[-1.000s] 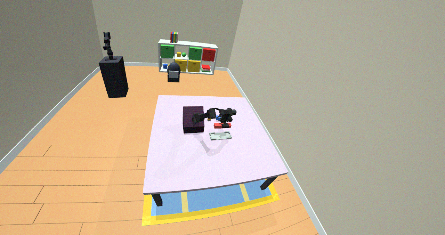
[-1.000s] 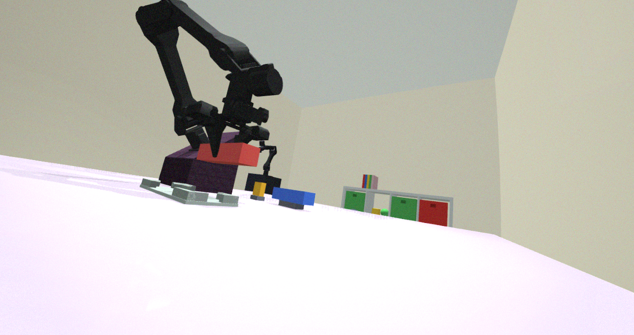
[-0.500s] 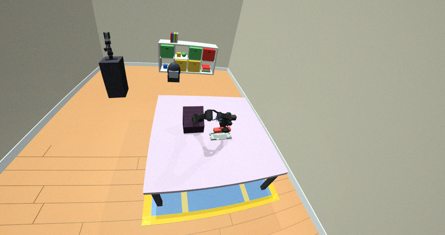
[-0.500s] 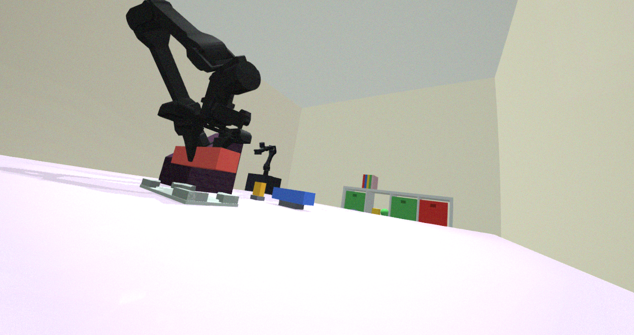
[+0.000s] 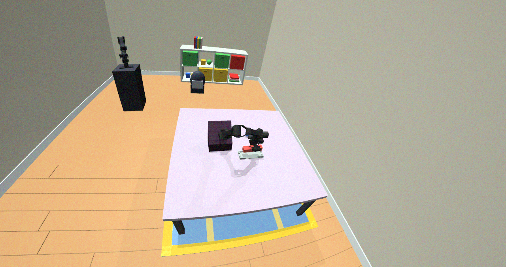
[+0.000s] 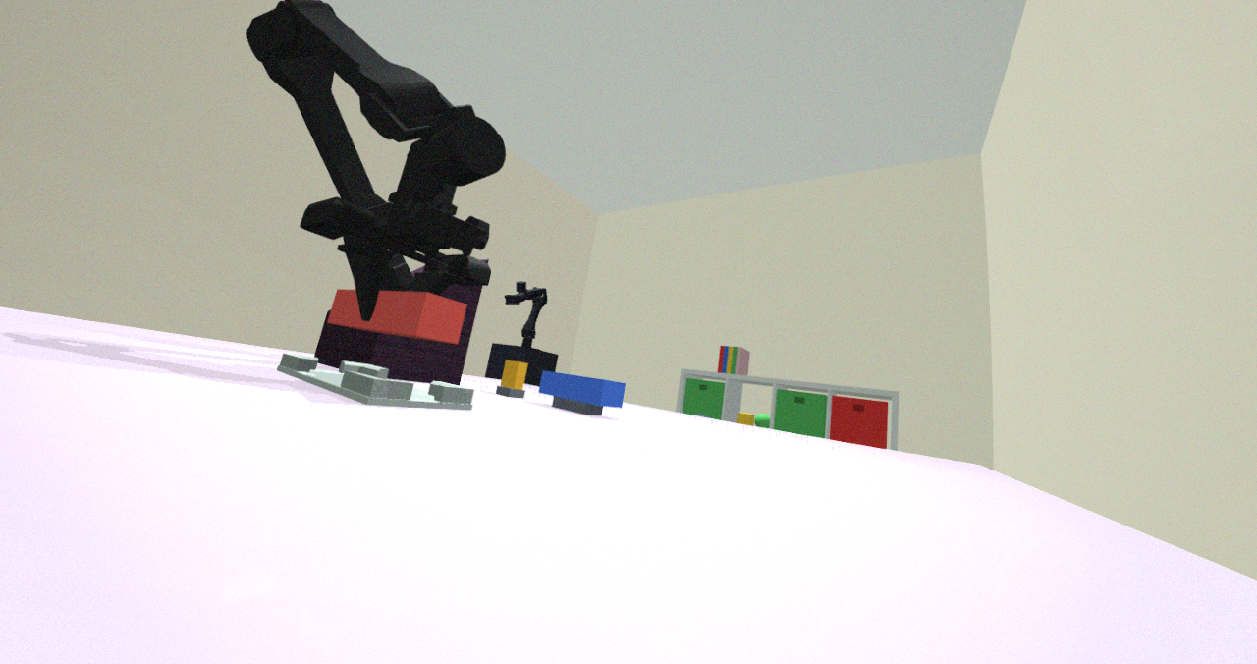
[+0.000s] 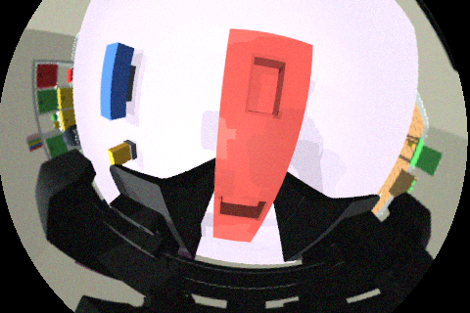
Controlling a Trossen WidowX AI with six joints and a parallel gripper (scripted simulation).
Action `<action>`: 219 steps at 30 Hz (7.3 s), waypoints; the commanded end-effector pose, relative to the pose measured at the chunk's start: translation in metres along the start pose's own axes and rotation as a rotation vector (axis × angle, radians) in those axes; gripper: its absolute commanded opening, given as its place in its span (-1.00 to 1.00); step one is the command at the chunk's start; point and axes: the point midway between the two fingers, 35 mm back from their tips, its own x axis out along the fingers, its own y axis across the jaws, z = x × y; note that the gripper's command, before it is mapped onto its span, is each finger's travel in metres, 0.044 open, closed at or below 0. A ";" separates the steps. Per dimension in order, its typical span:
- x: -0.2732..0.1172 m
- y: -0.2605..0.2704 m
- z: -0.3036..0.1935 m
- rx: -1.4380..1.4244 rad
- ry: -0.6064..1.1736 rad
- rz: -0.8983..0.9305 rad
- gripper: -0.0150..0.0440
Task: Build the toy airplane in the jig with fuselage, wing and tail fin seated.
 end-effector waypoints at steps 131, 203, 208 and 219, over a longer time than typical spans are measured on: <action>-0.015 0.244 0.086 0.185 -0.007 0.010 1.00; -0.002 0.251 0.097 0.183 -0.047 0.037 -0.49; -0.018 0.251 0.096 0.182 -0.040 0.035 -0.49; -0.052 0.249 0.092 0.181 -0.023 0.027 -0.49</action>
